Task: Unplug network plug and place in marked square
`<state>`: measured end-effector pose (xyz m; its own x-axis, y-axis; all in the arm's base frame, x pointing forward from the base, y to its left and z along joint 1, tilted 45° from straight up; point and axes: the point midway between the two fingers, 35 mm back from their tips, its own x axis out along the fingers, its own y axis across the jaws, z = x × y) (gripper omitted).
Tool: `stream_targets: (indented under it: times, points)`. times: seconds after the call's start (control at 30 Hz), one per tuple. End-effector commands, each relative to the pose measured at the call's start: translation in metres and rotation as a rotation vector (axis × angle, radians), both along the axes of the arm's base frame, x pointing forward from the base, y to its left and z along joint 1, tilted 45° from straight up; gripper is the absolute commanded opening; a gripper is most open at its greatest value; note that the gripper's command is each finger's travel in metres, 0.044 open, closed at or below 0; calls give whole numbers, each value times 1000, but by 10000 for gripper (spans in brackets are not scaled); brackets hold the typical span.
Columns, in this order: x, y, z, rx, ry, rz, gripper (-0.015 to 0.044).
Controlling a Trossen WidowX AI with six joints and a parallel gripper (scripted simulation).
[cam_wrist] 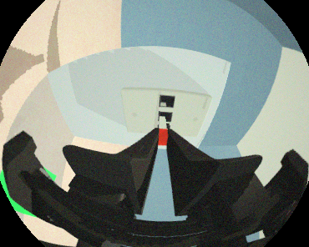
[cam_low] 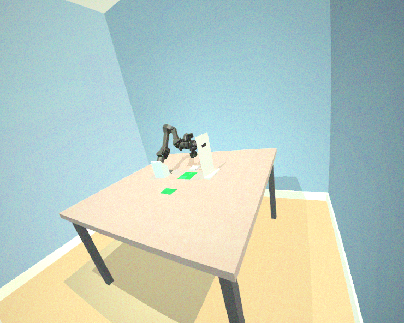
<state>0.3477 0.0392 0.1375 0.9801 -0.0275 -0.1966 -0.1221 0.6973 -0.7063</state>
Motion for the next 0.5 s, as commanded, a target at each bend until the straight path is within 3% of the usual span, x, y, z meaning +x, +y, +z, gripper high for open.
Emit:
stream_targets:
  times: [0.0, 0.47]
  points:
    - [-4, -1, 0, -1, 0, -3, 0]
    - [-10, -1, 0, -1, 1, -3, 0]
